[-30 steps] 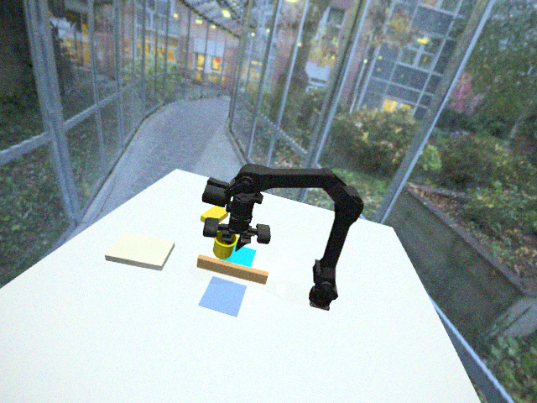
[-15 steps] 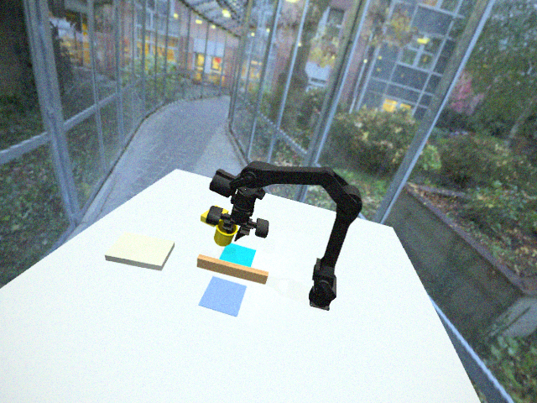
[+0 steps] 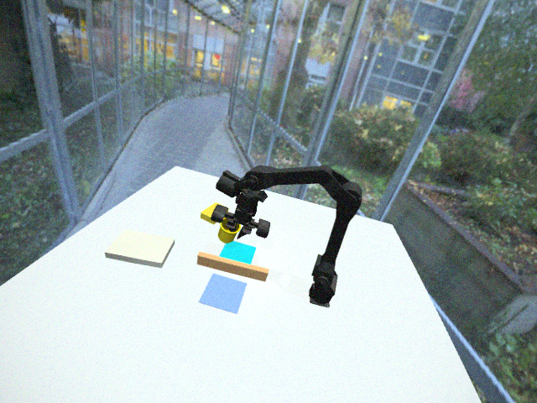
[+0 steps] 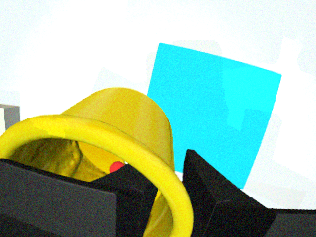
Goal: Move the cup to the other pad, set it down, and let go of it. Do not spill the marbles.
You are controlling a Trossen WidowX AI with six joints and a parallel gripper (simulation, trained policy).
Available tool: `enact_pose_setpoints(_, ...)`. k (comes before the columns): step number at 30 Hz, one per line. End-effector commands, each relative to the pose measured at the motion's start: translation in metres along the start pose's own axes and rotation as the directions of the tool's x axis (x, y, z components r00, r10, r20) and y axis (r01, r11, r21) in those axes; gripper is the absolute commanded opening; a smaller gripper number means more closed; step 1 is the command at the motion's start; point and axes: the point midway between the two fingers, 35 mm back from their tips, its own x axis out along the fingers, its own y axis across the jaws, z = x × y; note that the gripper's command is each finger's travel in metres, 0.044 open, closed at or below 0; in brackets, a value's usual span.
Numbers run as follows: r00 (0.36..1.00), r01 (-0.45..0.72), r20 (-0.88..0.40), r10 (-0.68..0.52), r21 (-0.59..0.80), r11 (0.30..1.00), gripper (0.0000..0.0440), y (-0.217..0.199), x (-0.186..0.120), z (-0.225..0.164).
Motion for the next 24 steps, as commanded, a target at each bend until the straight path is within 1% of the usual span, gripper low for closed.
enact_pose_setpoints(1,1.0,0.002,0.002,-0.002,0.011,1.0,0.0001,-0.005,0.011,0.004)
enact_pose_setpoints(8,1.0,0.009,0.001,-0.009,0.031,0.999,0.0008,-0.016,0.028,0.005)
enact_pose_setpoints(17,0.999,0.039,-0.003,-0.039,0.059,0.997,0.0048,-0.034,0.045,0.005)
enact_pose_setpoints(21,0.999,0.036,0.001,-0.036,0.069,0.997,0.008,-0.038,0.051,0.006)
enact_pose_setpoints(22,0.999,0.031,0.003,-0.032,0.072,0.997,0.0093,-0.038,0.052,0.007)
enact_pose_setpoints(24,1.0,0.008,0.008,-0.008,0.081,0.997,0.0137,-0.036,0.05,0.01)
